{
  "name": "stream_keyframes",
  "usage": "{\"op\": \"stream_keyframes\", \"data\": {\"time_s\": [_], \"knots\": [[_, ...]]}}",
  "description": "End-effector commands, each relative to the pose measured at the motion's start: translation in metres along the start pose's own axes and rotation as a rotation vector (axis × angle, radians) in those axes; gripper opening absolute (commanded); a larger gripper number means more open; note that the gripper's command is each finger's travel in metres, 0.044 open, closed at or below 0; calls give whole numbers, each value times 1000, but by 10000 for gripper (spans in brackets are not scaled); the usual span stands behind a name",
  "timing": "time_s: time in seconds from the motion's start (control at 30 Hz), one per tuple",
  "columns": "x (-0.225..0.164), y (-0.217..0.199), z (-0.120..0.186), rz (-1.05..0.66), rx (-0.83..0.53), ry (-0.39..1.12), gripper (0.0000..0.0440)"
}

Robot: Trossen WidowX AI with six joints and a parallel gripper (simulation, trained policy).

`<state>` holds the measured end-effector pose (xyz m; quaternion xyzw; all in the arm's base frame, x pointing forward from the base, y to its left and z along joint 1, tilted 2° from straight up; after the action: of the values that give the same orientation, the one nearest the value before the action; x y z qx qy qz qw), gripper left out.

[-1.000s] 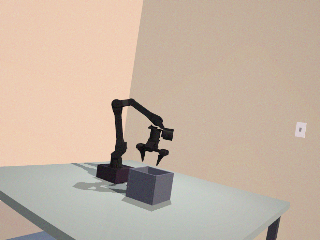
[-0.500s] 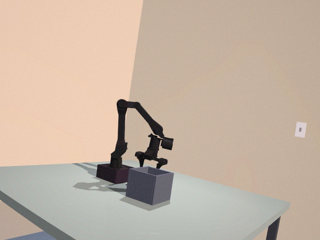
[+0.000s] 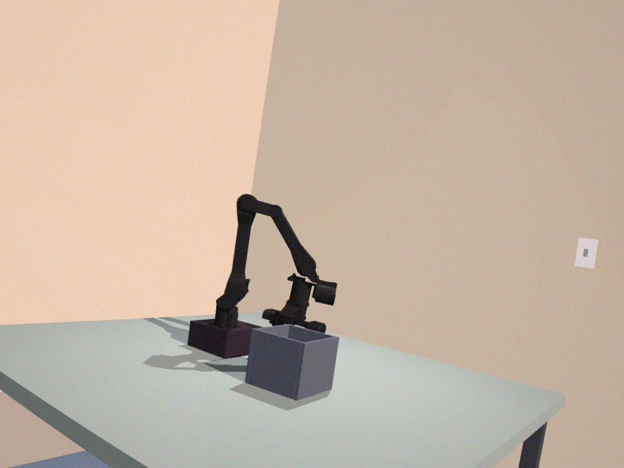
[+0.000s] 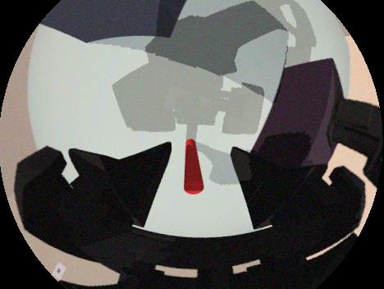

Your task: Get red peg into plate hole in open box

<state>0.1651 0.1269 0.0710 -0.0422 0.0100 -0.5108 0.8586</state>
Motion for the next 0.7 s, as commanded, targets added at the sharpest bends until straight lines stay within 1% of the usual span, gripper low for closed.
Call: {"op": "stream_keyframes", "data": {"time_s": [0.0, 0.17, 0.3, 0.67], "knots": [[-1, 3, -6, 6, 5, -1, 216], [-3, 9, -13, 33, 17, 5, 88], [-6, 14, -15, 60, 29, 13, 11], [-3, 21, 9, 27, 110, 40, 0]]}}
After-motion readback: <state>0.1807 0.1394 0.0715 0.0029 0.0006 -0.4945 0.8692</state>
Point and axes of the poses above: the point midway between the two fingers, 35 mm back from their tips, its own z axis back along the fingers, its own y axis across the jaws, x = y × z, the point moved 8 cm from there along z, back along the fingers, and after that the axes turned 11 degrees about z, right-handed, at the moved point
